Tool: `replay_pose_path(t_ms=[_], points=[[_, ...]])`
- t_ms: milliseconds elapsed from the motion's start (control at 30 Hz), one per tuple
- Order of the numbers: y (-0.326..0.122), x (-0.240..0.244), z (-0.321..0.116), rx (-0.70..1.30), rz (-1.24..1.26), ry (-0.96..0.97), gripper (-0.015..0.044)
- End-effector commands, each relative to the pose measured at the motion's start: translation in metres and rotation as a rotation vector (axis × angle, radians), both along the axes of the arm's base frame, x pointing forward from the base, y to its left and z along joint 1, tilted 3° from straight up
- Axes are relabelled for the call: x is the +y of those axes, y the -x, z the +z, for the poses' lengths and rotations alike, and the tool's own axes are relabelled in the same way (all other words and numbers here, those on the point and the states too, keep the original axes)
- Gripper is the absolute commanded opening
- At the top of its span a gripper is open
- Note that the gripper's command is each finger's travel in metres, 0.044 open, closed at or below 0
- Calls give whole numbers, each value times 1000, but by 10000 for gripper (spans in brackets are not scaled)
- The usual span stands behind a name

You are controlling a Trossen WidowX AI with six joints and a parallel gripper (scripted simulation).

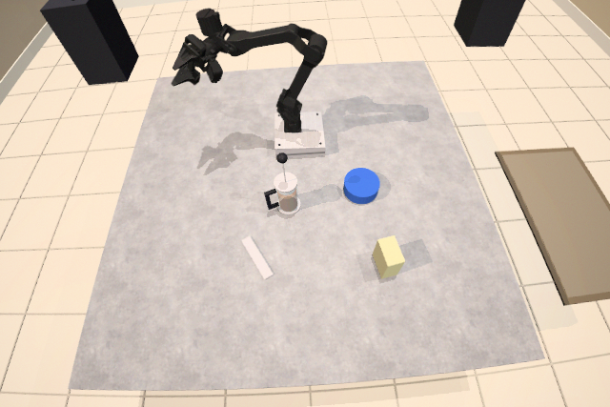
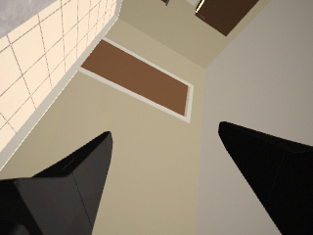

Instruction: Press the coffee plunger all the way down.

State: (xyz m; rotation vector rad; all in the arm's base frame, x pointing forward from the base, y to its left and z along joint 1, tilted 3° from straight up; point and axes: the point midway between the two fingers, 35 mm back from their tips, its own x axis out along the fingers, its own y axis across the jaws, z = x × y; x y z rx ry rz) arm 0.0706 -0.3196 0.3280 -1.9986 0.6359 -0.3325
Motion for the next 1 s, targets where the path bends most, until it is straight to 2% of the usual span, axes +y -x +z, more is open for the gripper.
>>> replay_pose_path(t_ms=[0,167,400,600,967], points=[[-2,0,0,-6,3,-11,426],[-38,10,2,-101,40,-200,440],[-118,56,3,-272,106,-678,440],[-167,115,-1,-353,113,-1097,440],[-194,217,-14,-378,-11,-1659,440]])
